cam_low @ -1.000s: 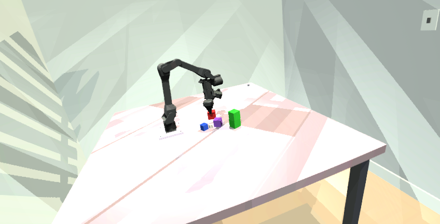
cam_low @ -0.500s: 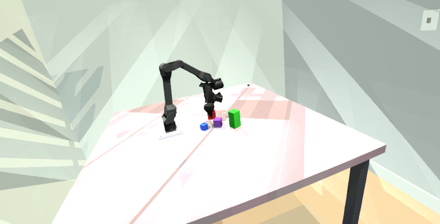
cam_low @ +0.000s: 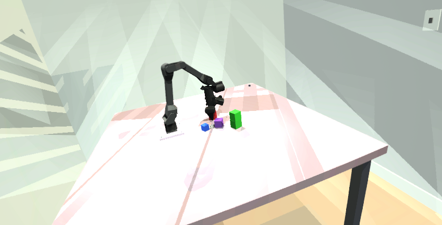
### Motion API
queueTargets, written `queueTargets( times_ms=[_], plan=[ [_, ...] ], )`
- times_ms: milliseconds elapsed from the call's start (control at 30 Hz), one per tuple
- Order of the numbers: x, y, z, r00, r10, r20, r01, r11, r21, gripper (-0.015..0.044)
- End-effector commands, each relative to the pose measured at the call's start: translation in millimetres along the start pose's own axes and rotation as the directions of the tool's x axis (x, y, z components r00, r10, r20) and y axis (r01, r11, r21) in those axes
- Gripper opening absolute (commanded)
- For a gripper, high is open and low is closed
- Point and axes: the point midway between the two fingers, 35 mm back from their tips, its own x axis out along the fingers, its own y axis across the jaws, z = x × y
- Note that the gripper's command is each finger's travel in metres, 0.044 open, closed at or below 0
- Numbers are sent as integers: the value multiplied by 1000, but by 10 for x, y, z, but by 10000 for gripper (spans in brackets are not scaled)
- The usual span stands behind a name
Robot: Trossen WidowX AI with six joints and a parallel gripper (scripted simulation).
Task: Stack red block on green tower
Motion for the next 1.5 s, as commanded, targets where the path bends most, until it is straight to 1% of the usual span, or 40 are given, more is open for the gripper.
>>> queueTargets(
  times_ms=[0, 267, 567, 800, 1000, 1467],
  plan=[
    [13, 4, -4, 1000, 3, -4, -3, 1000, 0, 440],
    [7, 4, -4, 1000, 3, -4, -3, 1000, 0, 440],
    [7, 4, -4, 1000, 3, -4, -3, 1000, 0, 204],
    [7, 4, -4, 1000, 3, -4, -3, 1000, 0, 157],
    [-167, 4, 2, 1000, 3, -4, -3, 1000, 0, 0],
    [-861, -1, 4, 1000, 3, -3, -3, 1000, 0, 0]
  ],
)
